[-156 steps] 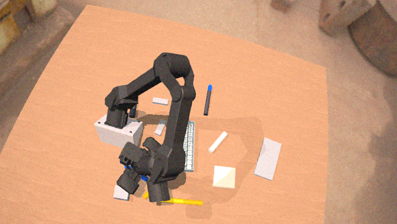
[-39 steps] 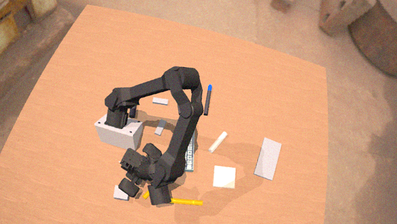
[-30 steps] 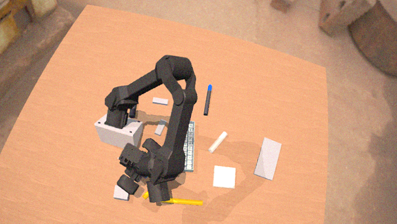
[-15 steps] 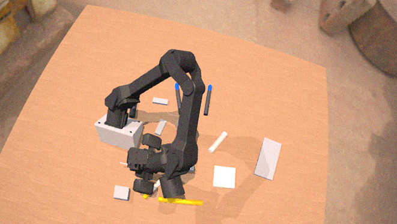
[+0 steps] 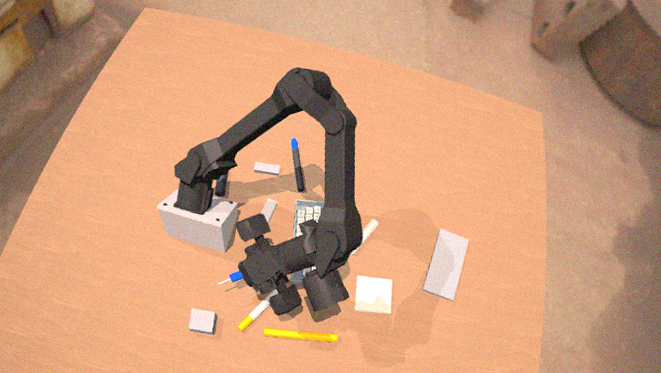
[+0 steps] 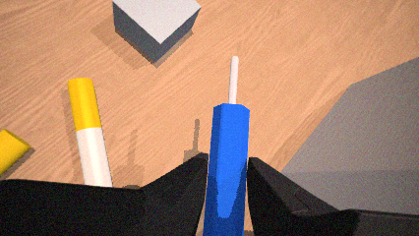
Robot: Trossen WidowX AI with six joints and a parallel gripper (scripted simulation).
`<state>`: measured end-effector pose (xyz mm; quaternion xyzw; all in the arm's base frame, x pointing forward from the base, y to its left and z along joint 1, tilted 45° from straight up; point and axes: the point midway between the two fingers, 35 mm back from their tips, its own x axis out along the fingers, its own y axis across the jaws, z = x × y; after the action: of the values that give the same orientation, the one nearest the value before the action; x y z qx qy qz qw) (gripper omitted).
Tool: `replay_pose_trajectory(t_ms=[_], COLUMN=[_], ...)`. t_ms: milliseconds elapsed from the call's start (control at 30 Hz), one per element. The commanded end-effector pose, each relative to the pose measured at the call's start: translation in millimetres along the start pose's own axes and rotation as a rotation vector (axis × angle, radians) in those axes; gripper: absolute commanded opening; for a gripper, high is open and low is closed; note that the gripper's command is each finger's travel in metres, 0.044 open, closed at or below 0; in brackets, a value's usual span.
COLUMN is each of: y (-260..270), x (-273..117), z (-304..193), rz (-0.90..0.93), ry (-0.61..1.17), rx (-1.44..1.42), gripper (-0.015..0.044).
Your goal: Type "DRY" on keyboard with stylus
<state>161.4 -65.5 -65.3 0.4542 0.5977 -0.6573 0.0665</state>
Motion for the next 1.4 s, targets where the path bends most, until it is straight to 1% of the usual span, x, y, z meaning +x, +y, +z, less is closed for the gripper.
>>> replay_pose_trajectory(t_ms=[0, 300, 667, 1033, 1367], y=[2, 0, -8, -21, -38], x=[-10, -29, -49, -68, -81], z=[-8, -29, -54, -82, -108], rz=[0.03, 0.055, 0.028, -0.05, -0.169], ry=[-0.047, -0.161, -0.311, -0.465, -0.605], rx=[-0.158, -0.55, -1.024, -1.494, -1.913], gripper=[0.0, 0.0, 0.0, 0.0, 0.0])
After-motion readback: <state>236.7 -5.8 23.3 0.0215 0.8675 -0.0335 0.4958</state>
